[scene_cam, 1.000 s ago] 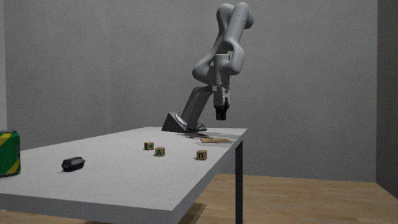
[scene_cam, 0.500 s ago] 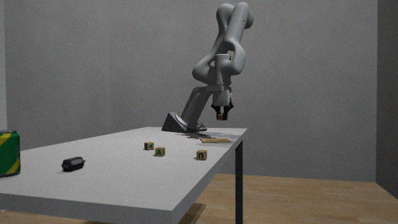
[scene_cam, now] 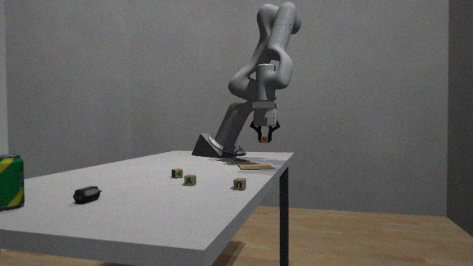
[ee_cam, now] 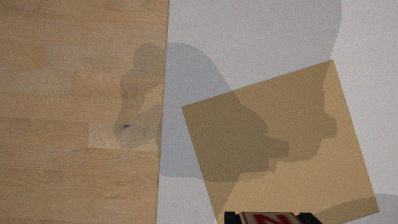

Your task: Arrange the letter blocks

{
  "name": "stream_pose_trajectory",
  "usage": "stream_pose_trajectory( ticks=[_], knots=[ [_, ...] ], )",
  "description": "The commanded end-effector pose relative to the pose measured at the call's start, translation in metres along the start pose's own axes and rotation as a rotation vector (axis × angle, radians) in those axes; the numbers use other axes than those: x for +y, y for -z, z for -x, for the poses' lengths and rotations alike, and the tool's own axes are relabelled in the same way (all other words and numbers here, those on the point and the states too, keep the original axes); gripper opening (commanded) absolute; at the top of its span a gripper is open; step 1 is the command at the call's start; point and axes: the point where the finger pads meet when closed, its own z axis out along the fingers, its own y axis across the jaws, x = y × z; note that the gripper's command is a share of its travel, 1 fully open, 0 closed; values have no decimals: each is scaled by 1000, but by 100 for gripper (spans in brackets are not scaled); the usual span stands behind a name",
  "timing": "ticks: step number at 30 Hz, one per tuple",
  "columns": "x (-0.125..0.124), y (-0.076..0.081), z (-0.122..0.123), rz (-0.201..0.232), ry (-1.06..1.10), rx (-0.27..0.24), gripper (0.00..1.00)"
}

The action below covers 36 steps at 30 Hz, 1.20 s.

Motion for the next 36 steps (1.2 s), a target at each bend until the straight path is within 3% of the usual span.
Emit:
stream_pose_trajectory(
  ticks=[1, 16, 36],
  knots=[
    [-2, 0, -1, -18, 138, 8, 28],
    [-6, 1, -2, -17, 489, 11, 28],
    [-6, 0, -2, -17, 510, 12, 28]
  ],
)
